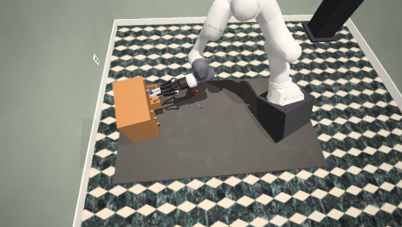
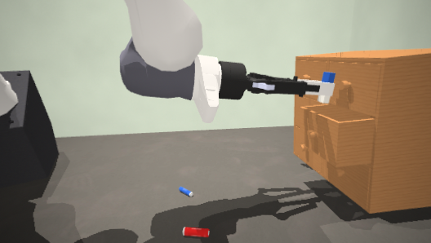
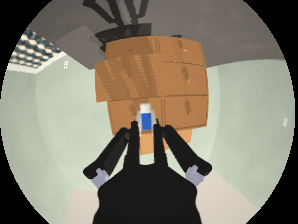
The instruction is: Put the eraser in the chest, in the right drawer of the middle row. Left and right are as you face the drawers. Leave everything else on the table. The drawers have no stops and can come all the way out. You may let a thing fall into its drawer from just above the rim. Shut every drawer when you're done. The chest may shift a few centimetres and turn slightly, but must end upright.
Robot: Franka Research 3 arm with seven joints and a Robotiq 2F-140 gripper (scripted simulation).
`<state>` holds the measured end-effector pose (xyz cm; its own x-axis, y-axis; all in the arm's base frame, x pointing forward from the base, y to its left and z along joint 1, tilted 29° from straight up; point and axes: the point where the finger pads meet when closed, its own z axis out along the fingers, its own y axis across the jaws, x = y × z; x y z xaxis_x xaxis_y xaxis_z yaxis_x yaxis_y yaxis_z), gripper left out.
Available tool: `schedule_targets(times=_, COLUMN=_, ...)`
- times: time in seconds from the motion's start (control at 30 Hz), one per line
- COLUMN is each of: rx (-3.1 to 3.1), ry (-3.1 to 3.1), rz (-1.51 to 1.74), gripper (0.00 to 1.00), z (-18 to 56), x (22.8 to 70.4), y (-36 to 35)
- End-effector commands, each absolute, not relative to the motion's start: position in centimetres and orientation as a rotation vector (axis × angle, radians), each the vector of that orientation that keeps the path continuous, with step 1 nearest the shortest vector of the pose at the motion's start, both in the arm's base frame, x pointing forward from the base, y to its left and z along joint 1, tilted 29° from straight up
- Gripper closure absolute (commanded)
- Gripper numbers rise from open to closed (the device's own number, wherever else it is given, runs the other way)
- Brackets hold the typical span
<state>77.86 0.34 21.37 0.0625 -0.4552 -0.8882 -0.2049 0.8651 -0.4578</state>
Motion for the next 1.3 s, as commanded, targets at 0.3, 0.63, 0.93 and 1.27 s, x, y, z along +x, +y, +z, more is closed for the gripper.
schedule_targets(times=0.3, rx=-0.549, ry=1.522, rz=-0.231, gripper=0.80, z=21.20, x=78.04, y=0.22)
schedule_targets(times=0.63, rx=-0.549, ry=1.522, rz=-0.231, gripper=0.80, z=21.20, x=78.04, y=0.22)
schedule_targets(times=0.93, rx=-0.549, ry=1.522, rz=-0.231, gripper=0.80, z=21.20, x=78.04, y=0.22)
schedule_targets(times=1.27, rx=-0.549, ry=1.522, rz=-0.231, gripper=0.80, z=20.52, x=78.22, y=-0.11)
